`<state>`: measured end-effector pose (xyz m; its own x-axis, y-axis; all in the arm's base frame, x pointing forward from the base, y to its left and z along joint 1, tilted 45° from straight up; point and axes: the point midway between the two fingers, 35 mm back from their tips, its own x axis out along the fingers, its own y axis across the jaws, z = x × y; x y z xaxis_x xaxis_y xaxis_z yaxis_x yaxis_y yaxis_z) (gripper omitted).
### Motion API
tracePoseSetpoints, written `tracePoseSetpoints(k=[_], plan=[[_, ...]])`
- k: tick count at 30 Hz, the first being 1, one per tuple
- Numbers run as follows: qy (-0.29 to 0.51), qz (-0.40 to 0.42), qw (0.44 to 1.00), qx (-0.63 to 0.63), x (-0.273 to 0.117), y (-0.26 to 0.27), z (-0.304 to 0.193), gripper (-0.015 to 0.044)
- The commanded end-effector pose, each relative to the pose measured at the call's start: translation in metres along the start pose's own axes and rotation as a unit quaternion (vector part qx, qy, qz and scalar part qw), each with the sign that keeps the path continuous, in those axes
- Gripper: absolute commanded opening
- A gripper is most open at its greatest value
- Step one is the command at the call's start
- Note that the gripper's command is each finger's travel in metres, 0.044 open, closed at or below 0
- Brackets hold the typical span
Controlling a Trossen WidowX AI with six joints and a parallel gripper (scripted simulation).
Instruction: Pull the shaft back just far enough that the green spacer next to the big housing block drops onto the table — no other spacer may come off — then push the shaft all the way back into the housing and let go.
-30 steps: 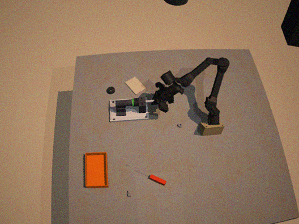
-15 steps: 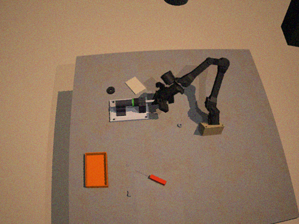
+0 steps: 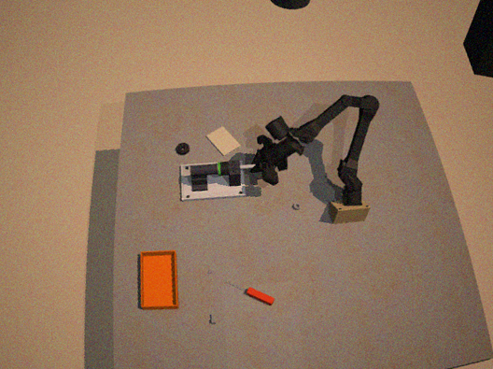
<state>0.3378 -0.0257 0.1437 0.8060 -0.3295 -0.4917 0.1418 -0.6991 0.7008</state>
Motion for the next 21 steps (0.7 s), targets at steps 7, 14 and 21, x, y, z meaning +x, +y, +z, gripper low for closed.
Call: tracePoseSetpoints(k=[7, 14, 21], plan=[[-0.001, 0.001, 1.0, -0.001, -0.0014, 0.0002, 0.0017, 0.0], [-0.001, 0.001, 1.0, -0.001, -0.0019, 0.0002, 0.0022, 0.0], [-0.001, 0.001, 1.0, -0.001, -0.0023, 0.0002, 0.0027, 0.0]])
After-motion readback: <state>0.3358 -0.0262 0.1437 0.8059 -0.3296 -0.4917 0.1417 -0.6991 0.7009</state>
